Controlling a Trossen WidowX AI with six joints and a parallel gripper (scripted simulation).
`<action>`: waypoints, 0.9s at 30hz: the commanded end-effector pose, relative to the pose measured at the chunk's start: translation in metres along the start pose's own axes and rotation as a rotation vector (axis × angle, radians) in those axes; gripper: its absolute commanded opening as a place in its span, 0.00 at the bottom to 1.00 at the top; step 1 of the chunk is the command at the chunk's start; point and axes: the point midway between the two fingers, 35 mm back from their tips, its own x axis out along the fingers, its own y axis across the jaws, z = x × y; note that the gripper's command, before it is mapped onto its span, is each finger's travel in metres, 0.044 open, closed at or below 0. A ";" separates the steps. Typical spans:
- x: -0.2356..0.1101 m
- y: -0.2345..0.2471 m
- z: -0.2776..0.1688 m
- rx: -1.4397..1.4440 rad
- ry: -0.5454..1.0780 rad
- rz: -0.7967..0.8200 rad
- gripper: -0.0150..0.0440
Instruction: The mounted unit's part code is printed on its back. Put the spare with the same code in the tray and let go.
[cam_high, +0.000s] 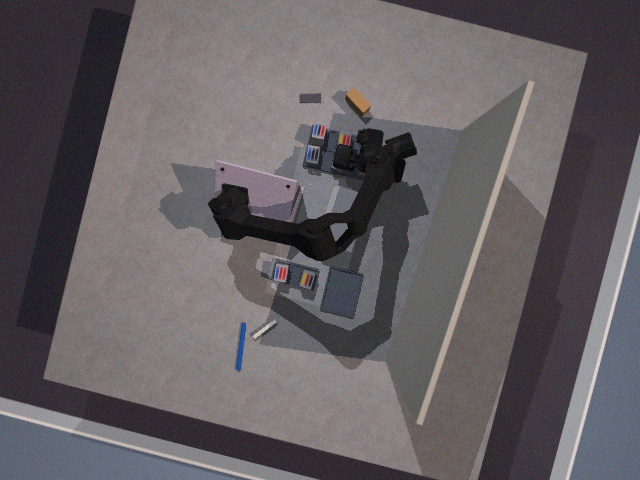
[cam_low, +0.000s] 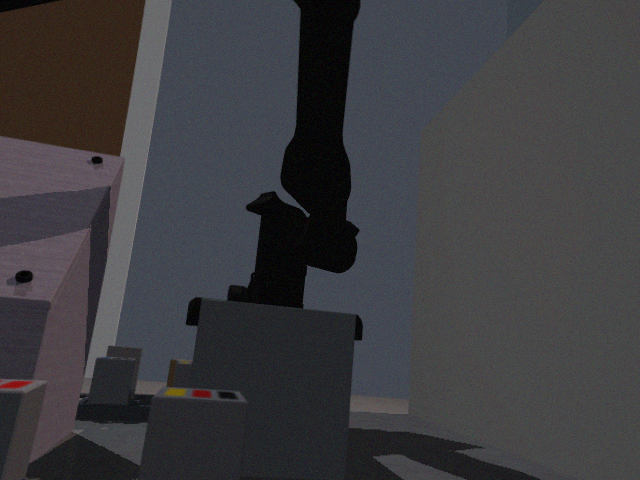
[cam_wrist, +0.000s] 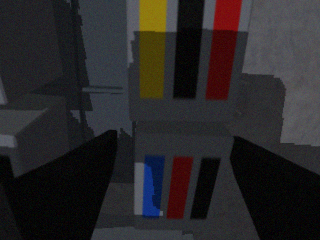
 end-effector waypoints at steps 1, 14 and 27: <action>0.001 0.001 -0.001 -0.004 0.005 0.000 0.76; 0.000 0.000 0.000 0.000 0.000 0.000 0.58; 0.000 0.000 0.000 0.000 0.000 0.000 0.31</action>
